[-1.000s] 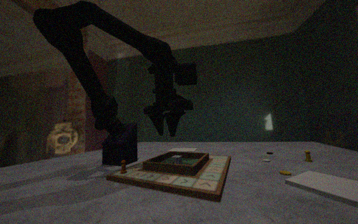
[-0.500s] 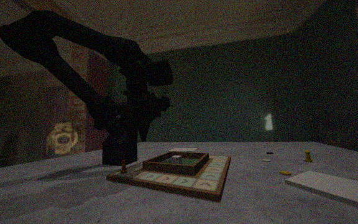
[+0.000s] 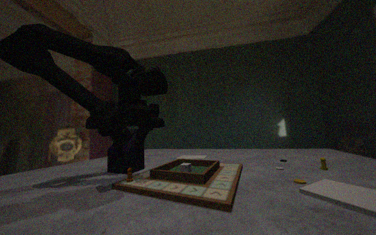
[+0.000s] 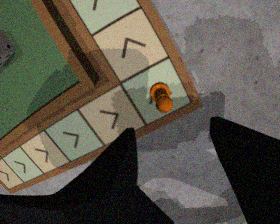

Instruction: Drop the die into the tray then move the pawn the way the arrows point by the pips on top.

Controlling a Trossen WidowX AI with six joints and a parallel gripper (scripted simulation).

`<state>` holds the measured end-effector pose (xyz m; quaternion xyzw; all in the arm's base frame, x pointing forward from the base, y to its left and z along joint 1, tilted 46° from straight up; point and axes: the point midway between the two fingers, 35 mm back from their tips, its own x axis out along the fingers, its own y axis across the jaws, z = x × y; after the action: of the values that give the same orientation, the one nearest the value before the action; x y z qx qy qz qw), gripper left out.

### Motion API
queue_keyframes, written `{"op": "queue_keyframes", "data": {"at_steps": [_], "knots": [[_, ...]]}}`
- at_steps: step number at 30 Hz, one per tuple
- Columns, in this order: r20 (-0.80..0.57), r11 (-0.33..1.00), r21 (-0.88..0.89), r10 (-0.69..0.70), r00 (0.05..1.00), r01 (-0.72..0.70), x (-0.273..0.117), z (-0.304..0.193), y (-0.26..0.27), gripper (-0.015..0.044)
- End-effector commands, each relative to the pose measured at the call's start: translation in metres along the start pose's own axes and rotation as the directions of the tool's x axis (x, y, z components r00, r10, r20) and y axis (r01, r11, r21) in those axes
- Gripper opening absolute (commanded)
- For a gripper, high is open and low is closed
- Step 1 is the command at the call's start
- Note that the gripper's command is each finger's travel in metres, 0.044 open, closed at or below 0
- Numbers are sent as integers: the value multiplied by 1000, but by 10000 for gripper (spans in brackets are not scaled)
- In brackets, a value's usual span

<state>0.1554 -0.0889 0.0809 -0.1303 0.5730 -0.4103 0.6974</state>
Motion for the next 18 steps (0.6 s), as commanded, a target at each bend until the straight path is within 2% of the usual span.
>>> {"op": "queue_keyframes", "data": {"at_steps": [1,18], "knots": [[2,1000,15,-3,1000,3,4,-1,-1,200],[0,1000,16,0,1000,0,34,0,1,200]]}}
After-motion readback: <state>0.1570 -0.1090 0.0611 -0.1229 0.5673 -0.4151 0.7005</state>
